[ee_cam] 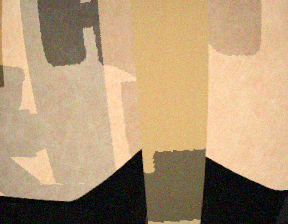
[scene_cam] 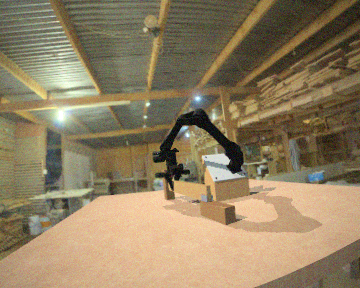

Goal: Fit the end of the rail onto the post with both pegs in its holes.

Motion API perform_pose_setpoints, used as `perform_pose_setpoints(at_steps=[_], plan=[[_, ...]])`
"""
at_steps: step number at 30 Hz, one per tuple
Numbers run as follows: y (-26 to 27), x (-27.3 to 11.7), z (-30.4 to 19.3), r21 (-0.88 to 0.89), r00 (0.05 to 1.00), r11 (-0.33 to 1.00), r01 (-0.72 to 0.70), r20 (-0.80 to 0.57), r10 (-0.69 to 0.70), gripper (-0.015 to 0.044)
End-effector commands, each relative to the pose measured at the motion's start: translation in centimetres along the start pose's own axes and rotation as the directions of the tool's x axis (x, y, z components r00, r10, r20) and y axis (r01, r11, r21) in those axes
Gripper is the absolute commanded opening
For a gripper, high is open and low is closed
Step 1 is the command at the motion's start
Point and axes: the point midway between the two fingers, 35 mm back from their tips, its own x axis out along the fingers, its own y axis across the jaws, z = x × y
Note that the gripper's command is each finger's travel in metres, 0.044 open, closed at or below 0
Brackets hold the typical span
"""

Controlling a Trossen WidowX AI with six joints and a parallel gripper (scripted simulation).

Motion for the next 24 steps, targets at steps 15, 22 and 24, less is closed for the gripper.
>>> perform_pose_setpoints(at_steps=[15,22,24], plan=[[-0.1,-0.41,-0.68,-0.002,1.0,1.0,0.01,-0.007,-0.01,0.0],[0.0,0.01,-0.25,0.0,1.0,1.0,-0.002,0.002,0.002,0.0026],[0.0,0.01,-0.25,0.0,1.0,1.0,-0.002,0.002,0.002,0.0079]])
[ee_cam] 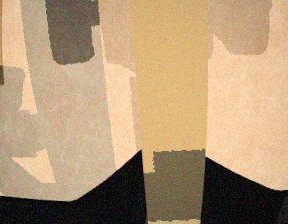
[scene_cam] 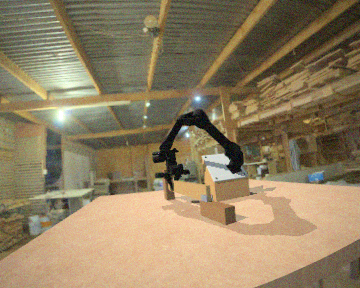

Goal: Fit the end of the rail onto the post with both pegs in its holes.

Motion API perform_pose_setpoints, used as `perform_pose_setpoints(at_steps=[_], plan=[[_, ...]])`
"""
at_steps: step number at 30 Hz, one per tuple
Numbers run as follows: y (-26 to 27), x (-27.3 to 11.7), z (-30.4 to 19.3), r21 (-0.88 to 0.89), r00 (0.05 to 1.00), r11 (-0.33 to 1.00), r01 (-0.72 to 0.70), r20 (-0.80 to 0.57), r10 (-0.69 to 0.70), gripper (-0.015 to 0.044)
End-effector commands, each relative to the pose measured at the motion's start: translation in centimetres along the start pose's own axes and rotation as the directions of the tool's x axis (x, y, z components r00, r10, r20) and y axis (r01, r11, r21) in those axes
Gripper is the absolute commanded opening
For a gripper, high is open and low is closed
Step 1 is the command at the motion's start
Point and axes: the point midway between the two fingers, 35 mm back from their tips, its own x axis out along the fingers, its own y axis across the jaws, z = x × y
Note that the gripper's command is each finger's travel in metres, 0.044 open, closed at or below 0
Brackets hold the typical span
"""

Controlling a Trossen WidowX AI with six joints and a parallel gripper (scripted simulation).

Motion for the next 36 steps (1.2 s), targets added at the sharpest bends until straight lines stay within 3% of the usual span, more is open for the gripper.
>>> perform_pose_setpoints(at_steps=[1,14,19,24,36], plan=[[0.0,0.0,0.0,0.0,1.0,1.0,0.0,0.0,0.0,0.0105],[0.0,0.0,0.0,0.0,1.0,1.0,0.0,0.0,0.0,0.044],[0.0,-0.2,0.2,0.0,1.0,1.0,0.001,-0.001,-0.001,0.044],[0.1,-2.9,3.0,-0.002,1.0,1.0,0.012,-0.009,-0.012,0.044],[0.1,-2.9,3.0,-0.002,1.0,1.0,0.012,-0.009,-0.012,0.044]])
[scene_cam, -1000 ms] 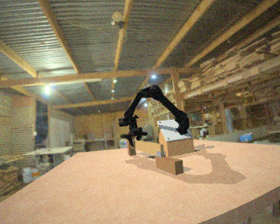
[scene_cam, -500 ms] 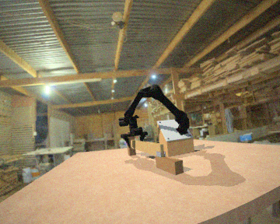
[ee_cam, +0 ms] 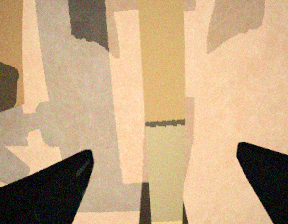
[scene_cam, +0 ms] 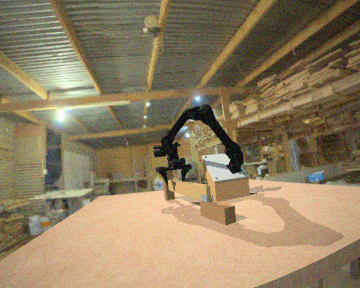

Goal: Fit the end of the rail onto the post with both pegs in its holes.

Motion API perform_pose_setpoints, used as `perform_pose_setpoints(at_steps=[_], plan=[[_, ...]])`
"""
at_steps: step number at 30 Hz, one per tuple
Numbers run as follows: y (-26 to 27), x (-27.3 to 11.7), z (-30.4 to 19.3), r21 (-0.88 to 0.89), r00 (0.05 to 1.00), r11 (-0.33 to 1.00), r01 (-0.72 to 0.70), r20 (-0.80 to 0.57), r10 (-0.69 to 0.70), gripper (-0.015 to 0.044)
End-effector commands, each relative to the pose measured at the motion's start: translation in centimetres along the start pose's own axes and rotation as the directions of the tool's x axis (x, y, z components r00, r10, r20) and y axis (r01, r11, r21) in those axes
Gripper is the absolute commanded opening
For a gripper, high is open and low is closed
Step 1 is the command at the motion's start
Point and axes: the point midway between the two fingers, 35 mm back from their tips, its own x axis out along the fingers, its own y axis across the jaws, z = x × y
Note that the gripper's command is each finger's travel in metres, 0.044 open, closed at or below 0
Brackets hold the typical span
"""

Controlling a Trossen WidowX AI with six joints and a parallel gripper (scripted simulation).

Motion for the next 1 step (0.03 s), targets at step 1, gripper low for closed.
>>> perform_pose_setpoints(at_steps=[1], plan=[[0.03,-0.07,0.02,0.005,1.0,1.0,0.0,0.0,0.0,0.044]])
